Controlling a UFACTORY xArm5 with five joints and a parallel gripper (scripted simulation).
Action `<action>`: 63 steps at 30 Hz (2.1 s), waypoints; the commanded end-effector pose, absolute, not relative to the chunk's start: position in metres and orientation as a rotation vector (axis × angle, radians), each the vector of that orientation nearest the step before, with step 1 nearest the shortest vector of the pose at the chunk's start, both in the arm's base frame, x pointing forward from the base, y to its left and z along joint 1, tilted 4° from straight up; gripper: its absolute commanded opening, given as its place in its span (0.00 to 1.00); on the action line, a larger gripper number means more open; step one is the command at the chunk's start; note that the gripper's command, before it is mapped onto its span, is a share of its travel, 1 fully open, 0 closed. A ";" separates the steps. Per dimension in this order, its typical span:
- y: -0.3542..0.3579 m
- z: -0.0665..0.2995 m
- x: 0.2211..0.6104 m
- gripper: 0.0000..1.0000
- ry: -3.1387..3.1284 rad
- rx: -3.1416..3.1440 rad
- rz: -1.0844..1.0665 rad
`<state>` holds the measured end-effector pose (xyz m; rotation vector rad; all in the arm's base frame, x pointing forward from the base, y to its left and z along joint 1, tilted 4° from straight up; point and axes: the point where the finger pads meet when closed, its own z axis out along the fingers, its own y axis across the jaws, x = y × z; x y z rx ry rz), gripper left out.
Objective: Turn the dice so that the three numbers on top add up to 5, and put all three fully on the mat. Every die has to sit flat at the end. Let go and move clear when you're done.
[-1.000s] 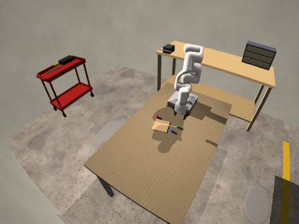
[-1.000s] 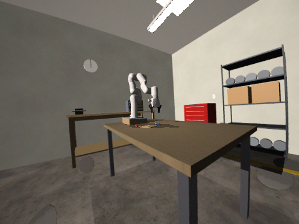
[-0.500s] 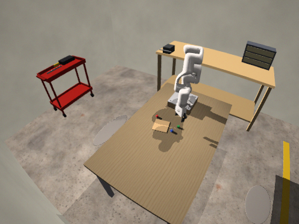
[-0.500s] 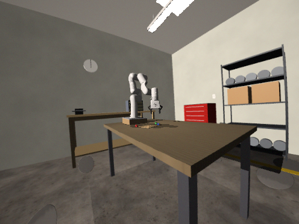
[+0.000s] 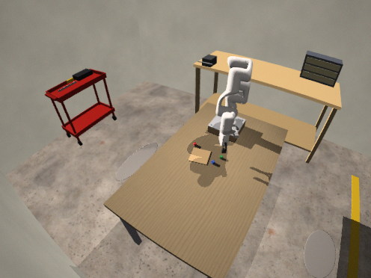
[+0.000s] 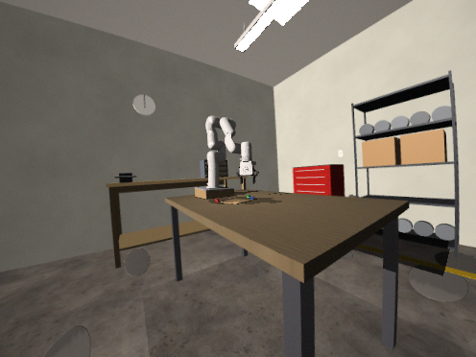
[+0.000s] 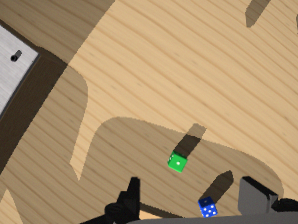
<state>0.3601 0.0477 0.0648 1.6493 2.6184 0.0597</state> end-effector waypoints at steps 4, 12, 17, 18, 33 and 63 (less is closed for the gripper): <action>0.048 0.058 0.361 1.00 2.402 1.954 0.073; 0.048 0.052 0.361 1.00 2.220 2.164 0.080; 0.048 0.051 0.361 1.00 2.183 2.202 0.081; 0.048 0.051 0.361 0.36 2.183 2.202 0.081; 0.048 0.051 0.361 0.36 2.183 2.202 0.081; 0.048 0.049 0.361 0.36 2.183 2.202 0.081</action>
